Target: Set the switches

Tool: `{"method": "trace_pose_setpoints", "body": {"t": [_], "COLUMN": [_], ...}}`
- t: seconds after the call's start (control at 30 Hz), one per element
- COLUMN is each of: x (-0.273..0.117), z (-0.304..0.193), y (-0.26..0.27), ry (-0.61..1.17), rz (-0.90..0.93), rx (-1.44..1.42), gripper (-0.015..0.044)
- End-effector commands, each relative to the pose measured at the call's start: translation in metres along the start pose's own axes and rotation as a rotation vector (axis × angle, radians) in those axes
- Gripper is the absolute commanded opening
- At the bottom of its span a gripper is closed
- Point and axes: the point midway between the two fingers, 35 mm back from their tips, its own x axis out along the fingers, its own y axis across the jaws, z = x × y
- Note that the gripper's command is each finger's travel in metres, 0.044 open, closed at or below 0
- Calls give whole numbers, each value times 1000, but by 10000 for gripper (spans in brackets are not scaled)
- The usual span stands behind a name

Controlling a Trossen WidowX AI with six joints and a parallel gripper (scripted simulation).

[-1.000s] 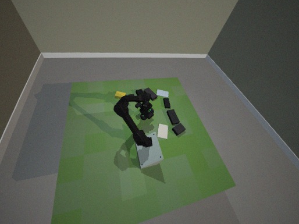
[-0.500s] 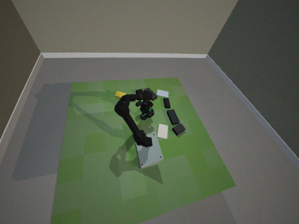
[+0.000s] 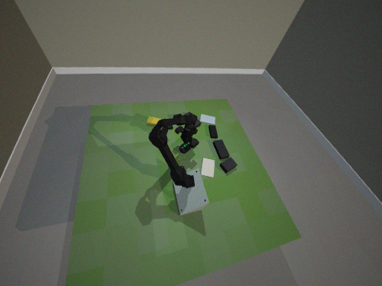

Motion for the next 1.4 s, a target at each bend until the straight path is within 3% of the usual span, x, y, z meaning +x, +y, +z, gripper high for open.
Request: {"method": "trace_pose_setpoints", "body": {"t": [0.0, 1.1, 1.27, 1.37], "x": [6, 41, -1, -4], "z": [1, 1, 1, 1], "y": [0, 0, 0, 0], "ry": [0, 1, 0, 0], "rz": [-2, -1, -2, -2], "rx": [1, -3, -3, -3], "gripper": [0, 0, 0, 0]}}
